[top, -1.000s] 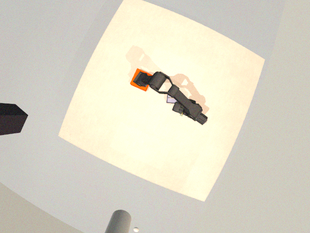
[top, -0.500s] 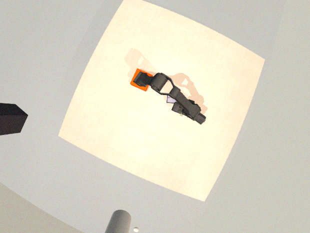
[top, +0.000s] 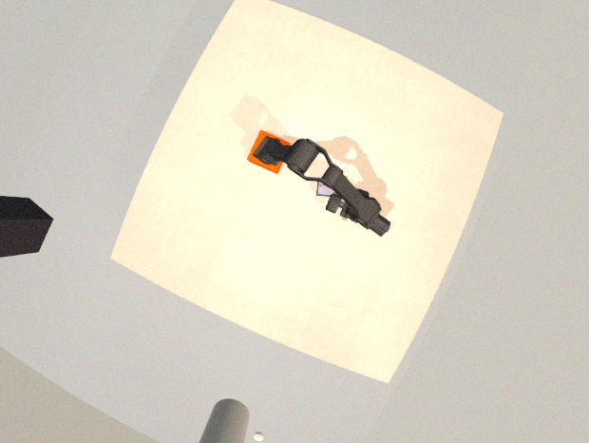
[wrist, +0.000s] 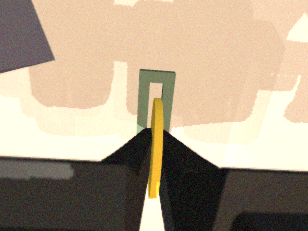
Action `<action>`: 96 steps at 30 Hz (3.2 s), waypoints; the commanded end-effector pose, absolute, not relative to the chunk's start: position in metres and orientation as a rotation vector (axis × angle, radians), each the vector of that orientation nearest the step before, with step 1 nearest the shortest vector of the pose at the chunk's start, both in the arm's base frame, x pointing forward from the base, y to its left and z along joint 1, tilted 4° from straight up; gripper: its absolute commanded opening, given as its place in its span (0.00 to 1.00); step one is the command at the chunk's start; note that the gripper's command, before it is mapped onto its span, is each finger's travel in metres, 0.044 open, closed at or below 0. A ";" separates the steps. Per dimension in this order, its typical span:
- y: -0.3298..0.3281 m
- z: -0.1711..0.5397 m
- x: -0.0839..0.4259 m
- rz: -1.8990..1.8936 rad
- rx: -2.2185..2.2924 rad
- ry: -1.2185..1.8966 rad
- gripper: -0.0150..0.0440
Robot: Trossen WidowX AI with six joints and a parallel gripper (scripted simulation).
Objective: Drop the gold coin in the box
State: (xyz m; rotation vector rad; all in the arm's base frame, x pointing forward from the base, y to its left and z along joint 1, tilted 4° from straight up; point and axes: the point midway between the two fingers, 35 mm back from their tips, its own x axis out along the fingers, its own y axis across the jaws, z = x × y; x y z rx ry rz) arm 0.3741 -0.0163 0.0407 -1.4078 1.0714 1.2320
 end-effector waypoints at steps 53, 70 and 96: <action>-0.016 0.135 0.365 0.983 -1.129 1.219 0.25; -0.021 0.136 0.365 0.563 -0.665 1.385 0.25; -0.011 0.137 0.342 0.327 -0.400 1.438 0.25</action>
